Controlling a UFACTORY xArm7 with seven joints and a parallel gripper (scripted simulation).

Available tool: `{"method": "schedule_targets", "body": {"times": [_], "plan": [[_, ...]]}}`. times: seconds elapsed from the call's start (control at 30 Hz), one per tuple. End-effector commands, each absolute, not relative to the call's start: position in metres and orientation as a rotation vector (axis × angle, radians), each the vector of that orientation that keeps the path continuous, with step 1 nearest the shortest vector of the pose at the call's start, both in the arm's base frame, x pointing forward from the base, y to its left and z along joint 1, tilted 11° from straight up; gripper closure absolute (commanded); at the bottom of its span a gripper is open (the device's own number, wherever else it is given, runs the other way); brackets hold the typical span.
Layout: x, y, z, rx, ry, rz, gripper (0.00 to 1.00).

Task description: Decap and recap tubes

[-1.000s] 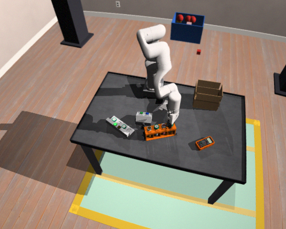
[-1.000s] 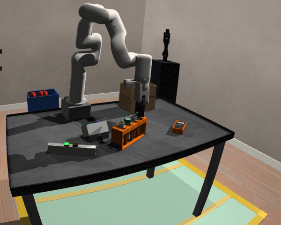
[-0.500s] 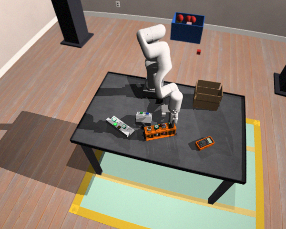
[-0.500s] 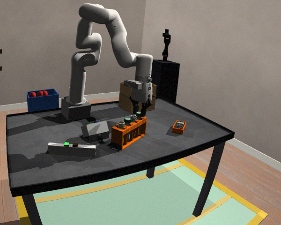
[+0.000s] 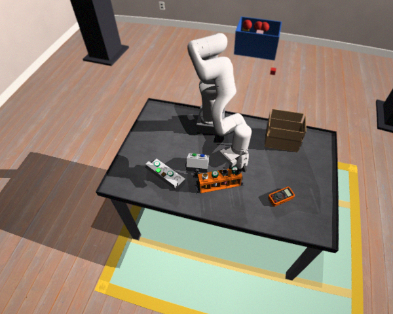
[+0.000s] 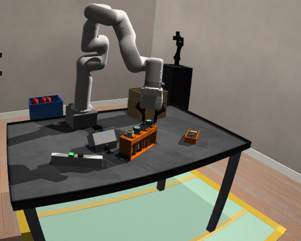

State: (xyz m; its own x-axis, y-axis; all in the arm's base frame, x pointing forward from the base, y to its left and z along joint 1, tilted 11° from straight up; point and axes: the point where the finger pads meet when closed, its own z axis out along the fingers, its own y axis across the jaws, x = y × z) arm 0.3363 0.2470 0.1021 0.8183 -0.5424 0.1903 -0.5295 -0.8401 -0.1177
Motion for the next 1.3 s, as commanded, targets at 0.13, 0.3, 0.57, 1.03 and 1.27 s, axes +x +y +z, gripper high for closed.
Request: {"method": "schedule_targets", "body": {"times": [0.13, 0.3, 0.57, 1.03, 1.27], "plan": [[0.337, 0.2477, 0.1033, -3.057, 0.35, -0.279, 0.54], [0.337, 0.2477, 0.1033, -3.057, 0.35, -0.279, 0.54], [0.337, 0.2477, 0.1033, -3.057, 0.35, -0.279, 1.0], [0.337, 0.2477, 0.1032, -2.99, 0.65, -0.268, 1.0], [0.3371, 0.2477, 0.1029, -2.806, 1.15, -0.243, 1.0]]}}
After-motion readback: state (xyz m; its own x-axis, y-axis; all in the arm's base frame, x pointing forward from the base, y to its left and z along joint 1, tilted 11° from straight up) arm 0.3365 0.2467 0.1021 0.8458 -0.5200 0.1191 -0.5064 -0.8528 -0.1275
